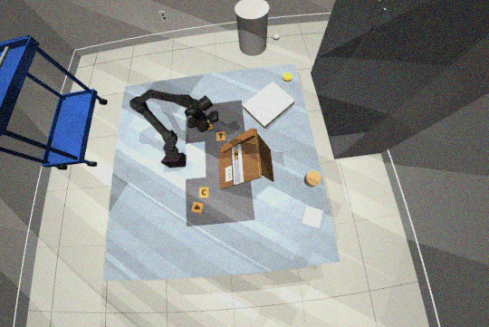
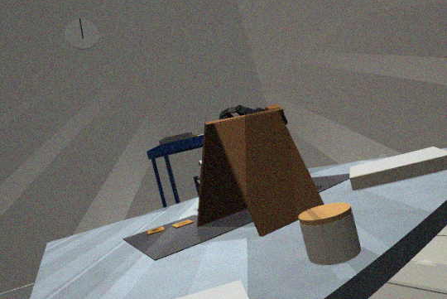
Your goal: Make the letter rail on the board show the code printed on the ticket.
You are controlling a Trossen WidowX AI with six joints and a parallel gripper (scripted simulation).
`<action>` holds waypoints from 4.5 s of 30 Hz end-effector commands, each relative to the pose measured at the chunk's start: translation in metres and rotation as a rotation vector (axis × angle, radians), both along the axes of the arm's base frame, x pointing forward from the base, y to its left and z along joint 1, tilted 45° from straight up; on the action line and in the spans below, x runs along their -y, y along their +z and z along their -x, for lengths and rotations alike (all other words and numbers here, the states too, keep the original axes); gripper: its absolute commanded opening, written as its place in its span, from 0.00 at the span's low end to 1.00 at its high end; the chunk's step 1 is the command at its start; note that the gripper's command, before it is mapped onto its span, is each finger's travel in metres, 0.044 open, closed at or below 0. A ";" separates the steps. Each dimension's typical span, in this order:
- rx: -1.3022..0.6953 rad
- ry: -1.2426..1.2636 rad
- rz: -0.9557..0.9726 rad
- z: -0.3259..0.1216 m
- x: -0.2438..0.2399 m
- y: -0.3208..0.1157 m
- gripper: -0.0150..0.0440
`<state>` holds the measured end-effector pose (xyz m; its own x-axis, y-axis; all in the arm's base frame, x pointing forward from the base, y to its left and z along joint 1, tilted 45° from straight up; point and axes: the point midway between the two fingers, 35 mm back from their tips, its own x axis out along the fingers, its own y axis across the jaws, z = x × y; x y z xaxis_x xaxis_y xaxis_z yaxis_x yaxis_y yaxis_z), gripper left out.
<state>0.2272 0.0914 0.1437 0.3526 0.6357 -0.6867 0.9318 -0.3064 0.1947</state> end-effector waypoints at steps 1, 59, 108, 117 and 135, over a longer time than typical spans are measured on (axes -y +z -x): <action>0.069 0.017 0.042 -0.013 0.013 0.003 0.25; 0.643 0.202 0.727 -0.102 0.248 0.007 0.25; 0.968 0.519 0.927 -0.065 0.409 -0.175 0.25; 1.041 0.543 0.994 -0.044 0.427 -0.216 0.25; 1.104 0.561 1.069 -0.038 0.433 -0.265 0.25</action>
<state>0.2530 -0.3480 -0.1129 0.8464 0.2637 -0.4627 0.1525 0.7124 0.6850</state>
